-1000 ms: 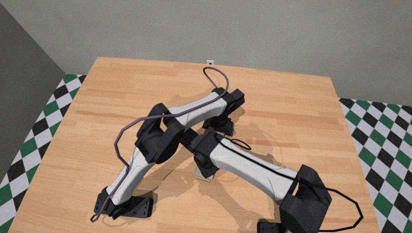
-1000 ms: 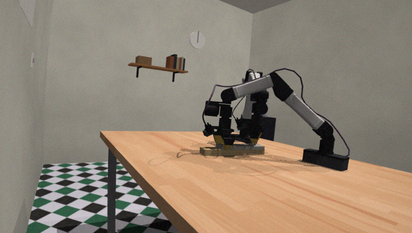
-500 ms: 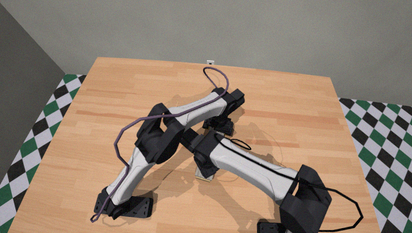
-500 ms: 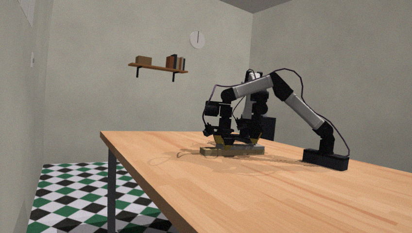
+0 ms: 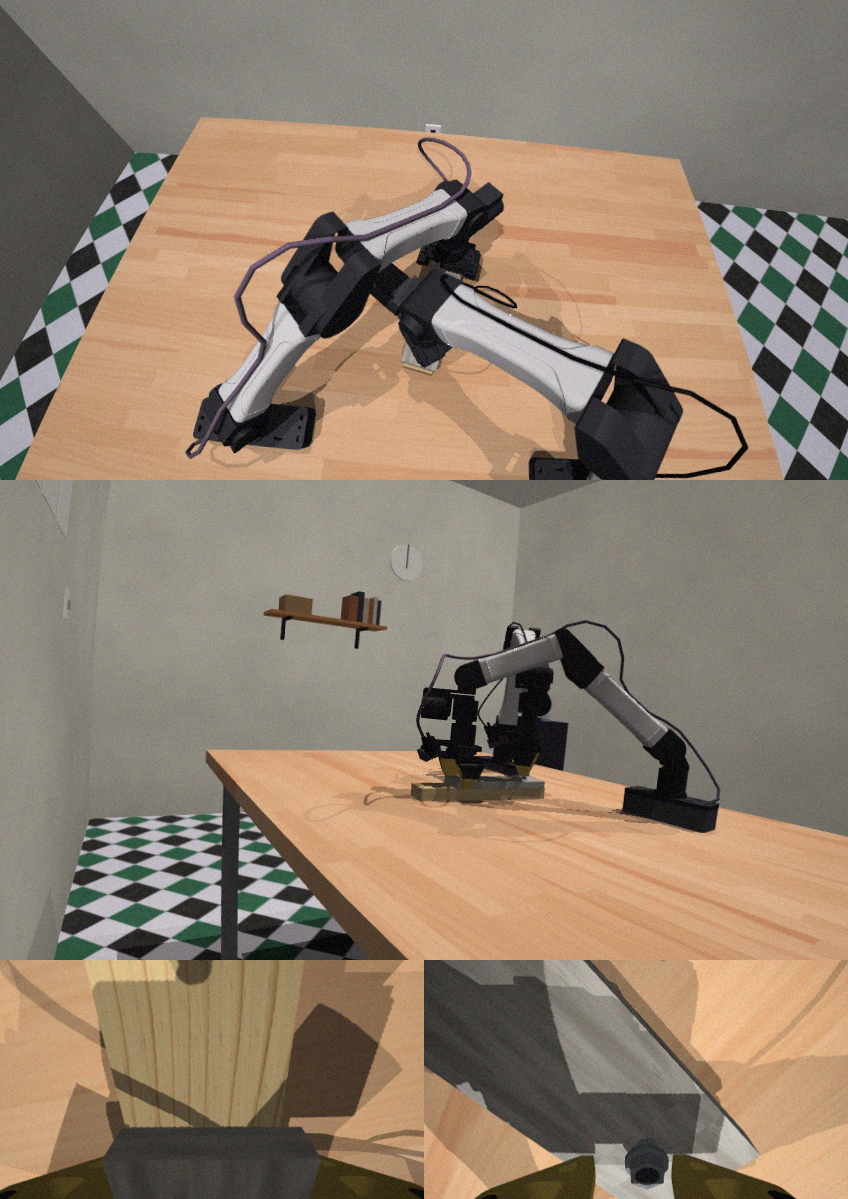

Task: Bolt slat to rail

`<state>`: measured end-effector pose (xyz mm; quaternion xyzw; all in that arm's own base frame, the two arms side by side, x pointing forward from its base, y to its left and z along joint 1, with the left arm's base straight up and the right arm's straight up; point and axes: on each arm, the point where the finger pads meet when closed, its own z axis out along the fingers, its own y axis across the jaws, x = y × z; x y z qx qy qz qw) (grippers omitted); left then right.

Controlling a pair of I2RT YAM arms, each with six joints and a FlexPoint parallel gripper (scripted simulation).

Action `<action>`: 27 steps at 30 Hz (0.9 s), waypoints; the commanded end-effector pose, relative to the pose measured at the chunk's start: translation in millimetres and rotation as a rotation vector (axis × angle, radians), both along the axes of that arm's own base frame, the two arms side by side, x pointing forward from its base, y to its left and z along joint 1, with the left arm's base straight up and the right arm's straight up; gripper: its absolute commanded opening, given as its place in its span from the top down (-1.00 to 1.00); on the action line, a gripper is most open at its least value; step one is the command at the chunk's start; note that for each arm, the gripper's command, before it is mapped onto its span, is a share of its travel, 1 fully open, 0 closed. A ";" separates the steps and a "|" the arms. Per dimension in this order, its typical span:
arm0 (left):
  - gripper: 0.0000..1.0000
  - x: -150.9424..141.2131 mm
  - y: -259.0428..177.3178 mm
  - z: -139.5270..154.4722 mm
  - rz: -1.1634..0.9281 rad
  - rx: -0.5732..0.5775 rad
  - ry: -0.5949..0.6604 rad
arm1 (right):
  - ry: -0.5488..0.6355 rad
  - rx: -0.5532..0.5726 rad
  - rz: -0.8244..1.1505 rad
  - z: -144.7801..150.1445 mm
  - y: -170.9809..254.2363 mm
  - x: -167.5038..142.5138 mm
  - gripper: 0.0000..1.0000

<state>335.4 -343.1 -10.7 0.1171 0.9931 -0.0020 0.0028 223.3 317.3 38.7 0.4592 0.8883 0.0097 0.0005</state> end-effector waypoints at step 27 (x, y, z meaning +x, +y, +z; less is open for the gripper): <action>-0.35 2.7 -2.3 7.4 0.001 -0.014 -0.014 | -0.050 -0.012 1.620 19.6 3.4 -1.1 0.28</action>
